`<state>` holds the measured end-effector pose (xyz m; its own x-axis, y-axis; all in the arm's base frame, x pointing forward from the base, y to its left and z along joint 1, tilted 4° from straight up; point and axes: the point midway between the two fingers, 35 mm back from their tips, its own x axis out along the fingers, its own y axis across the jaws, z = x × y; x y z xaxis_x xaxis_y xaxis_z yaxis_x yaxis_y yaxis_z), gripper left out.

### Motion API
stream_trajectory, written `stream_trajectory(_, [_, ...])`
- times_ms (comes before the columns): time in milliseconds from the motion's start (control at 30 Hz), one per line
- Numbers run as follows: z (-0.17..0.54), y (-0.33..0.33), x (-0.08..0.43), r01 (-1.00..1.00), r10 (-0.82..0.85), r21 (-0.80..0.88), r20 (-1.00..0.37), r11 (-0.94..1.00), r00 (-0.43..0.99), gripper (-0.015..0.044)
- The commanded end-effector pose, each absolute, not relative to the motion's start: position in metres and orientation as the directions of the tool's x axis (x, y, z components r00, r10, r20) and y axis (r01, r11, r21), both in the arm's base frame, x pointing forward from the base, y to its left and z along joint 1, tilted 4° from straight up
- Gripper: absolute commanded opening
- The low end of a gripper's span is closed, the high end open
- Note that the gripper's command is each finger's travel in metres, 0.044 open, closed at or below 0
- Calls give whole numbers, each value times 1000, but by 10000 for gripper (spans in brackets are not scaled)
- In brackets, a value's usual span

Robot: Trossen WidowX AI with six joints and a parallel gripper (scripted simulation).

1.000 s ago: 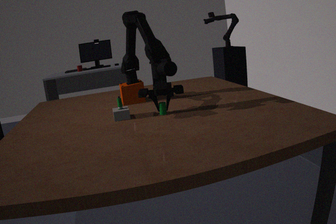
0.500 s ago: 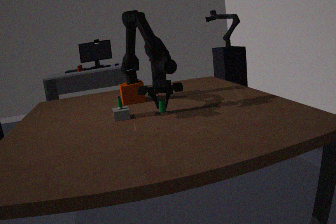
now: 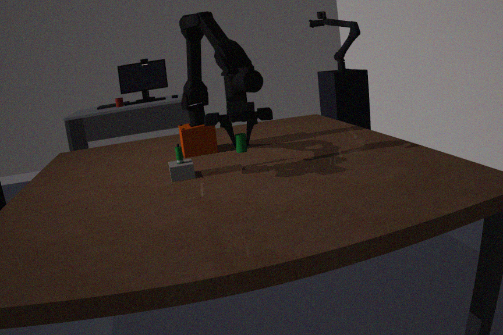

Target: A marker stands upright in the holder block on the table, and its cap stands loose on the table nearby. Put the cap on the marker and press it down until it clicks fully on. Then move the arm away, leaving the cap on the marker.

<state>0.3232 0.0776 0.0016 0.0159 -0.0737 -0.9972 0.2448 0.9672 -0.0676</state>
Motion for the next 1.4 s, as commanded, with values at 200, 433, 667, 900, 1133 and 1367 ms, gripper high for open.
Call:
stream_trajectory(200, [13, 60, 326, 262, -68, -60, -997, 963, 22, 0])
stream_trajectory(433, [23, 35, 325, 265, -69, -61, -997, 962, 22, 0])
stream_trajectory(667, [33, 9, 322, 262, -71, -62, -997, 963, 22, 0])
stream_trajectory(900, [43, -15, 317, 260, -73, -65, -997, 964, 22, 0])
stream_trajectory(1133, [52, -39, 309, 257, -75, -67, -997, 964, 21, 0])
stream_trajectory(1367, [61, -62, 300, 255, -78, -70, -997, 964, 21, 0])
